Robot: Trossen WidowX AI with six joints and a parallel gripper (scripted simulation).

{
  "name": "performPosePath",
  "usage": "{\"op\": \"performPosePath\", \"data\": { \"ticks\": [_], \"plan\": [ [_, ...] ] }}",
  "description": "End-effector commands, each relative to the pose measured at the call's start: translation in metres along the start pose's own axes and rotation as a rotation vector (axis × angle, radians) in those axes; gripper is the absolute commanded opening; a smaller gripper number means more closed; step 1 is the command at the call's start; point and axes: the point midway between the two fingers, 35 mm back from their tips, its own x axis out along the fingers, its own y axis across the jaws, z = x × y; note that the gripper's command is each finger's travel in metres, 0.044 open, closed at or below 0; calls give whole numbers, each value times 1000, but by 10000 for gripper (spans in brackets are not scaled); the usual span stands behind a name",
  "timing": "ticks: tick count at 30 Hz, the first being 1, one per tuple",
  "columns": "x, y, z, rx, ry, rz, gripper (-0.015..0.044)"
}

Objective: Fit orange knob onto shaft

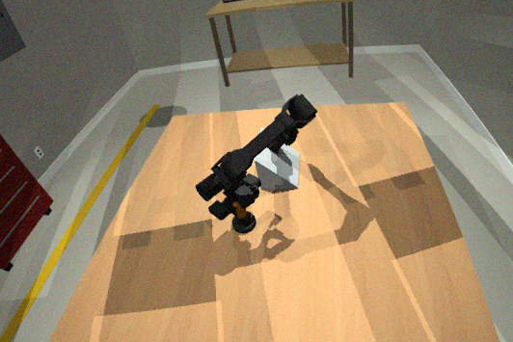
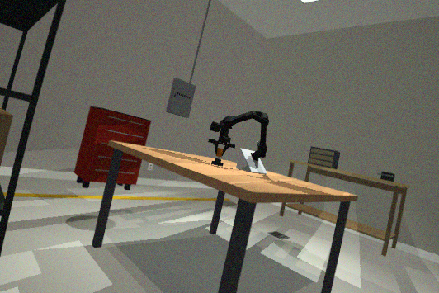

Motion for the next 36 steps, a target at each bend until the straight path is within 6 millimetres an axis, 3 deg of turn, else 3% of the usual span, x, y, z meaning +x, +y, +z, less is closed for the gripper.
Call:
{"op": "performPosePath", "data": {
  "ticks": [1, 36],
  "plan": [
    [0, 1, 0, 5, -2, 0, 0],
    [-6, 3, -1, 5, -2, 0, 0]
  ]
}}
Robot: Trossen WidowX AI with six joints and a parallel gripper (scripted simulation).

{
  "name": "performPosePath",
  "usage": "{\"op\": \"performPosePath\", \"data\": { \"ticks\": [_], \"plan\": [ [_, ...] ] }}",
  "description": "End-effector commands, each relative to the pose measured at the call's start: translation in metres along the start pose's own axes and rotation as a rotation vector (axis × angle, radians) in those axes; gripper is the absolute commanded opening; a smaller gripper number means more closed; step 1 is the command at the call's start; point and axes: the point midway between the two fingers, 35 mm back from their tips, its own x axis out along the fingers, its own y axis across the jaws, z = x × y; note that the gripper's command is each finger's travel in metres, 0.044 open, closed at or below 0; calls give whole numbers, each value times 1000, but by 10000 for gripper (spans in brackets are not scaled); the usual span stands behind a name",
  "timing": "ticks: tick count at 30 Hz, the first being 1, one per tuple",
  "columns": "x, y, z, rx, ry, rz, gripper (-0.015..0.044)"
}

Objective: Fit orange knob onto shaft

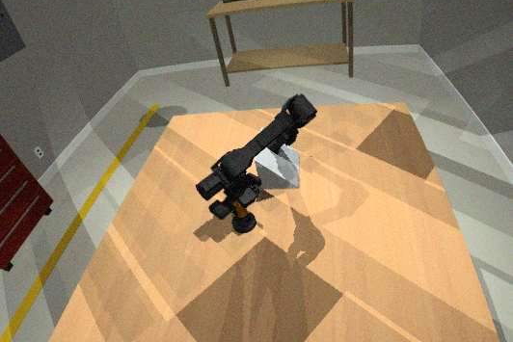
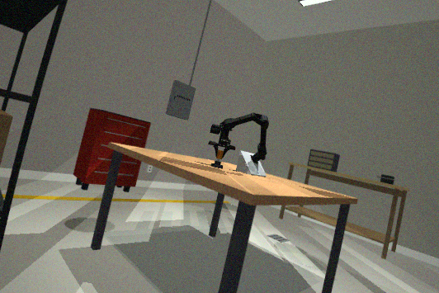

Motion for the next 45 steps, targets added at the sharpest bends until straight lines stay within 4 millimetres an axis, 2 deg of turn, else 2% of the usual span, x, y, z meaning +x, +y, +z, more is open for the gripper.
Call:
{"op": "performPosePath", "data": {
  "ticks": [1, 16, 36, 45],
  "plan": [
    [-4, 0, -1, -16, 1, -7, 0],
    [-2, -4, -1, -56, 1, -7, 0],
    [2, 0, 0, -56, 1, -7, 0],
    [-5, 2, 1, -101, 1, -7, 0]
  ]
}}
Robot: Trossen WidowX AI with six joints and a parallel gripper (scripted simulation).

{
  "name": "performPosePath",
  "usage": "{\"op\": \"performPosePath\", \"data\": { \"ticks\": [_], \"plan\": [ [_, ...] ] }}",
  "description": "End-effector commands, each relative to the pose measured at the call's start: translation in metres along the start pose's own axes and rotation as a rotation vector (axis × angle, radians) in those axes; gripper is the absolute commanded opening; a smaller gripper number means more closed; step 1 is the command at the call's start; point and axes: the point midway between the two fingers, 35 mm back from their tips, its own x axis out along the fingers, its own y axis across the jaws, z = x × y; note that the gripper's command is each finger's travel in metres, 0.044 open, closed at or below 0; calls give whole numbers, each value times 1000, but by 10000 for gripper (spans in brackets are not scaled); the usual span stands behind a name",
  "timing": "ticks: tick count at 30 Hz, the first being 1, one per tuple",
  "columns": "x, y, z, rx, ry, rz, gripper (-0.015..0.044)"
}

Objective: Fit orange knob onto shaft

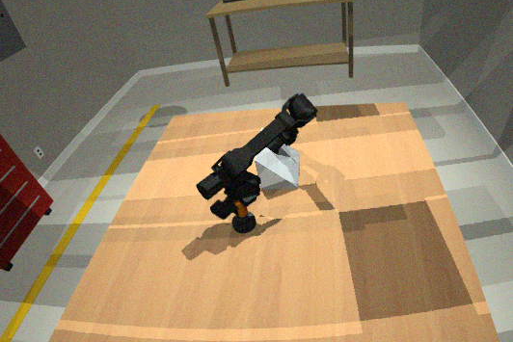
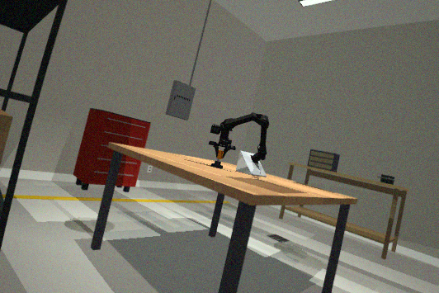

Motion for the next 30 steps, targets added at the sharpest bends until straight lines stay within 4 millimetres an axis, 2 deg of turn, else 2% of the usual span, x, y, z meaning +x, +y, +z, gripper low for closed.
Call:
{"op": "performPosePath", "data": {
  "ticks": [1, 17, 30],
  "plan": [
    [-5, 0, 1, -40, 2, -8, 0],
    [0, -7, -1, -40, 2, -8, 0],
    [-3, -4, 0, -40, 2, -8, 0]
  ]
}}
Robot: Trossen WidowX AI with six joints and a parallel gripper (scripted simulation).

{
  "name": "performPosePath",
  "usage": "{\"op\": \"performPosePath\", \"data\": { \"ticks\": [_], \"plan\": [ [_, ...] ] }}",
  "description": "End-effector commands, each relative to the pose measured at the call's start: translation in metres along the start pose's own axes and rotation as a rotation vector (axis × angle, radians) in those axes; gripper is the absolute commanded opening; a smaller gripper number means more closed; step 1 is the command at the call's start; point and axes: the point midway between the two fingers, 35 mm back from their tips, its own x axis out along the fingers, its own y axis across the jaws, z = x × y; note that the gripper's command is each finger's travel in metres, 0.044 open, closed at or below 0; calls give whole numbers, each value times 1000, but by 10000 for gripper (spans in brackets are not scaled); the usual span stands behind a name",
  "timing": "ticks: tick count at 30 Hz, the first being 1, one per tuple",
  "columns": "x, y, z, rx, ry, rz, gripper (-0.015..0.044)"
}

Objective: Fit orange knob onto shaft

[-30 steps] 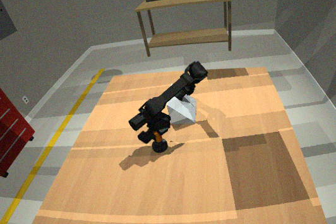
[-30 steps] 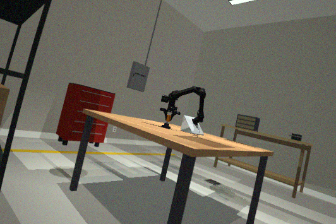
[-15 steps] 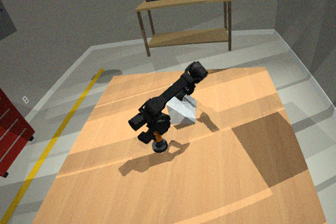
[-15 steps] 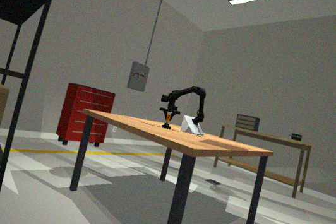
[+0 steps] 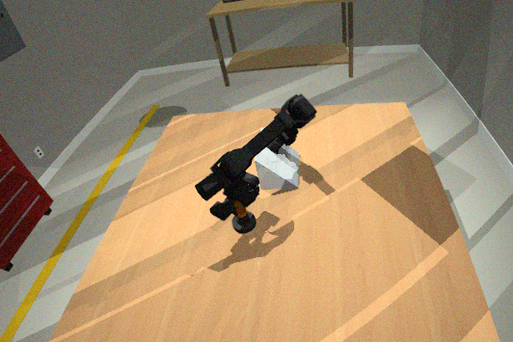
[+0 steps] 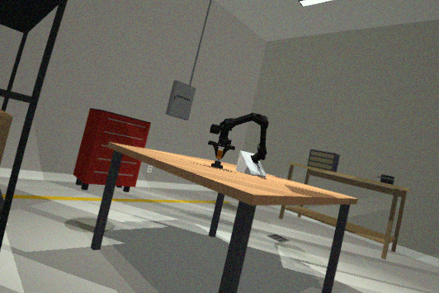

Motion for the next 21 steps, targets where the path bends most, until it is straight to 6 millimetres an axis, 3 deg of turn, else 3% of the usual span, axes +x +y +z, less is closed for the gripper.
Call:
{"op": "performPosePath", "data": {
  "ticks": [1, 21],
  "plan": [
    [-3, 1, 0, -3, 1, -4, 0],
    [-4, -2, 2, -48, 1, -4, 0]
  ]
}}
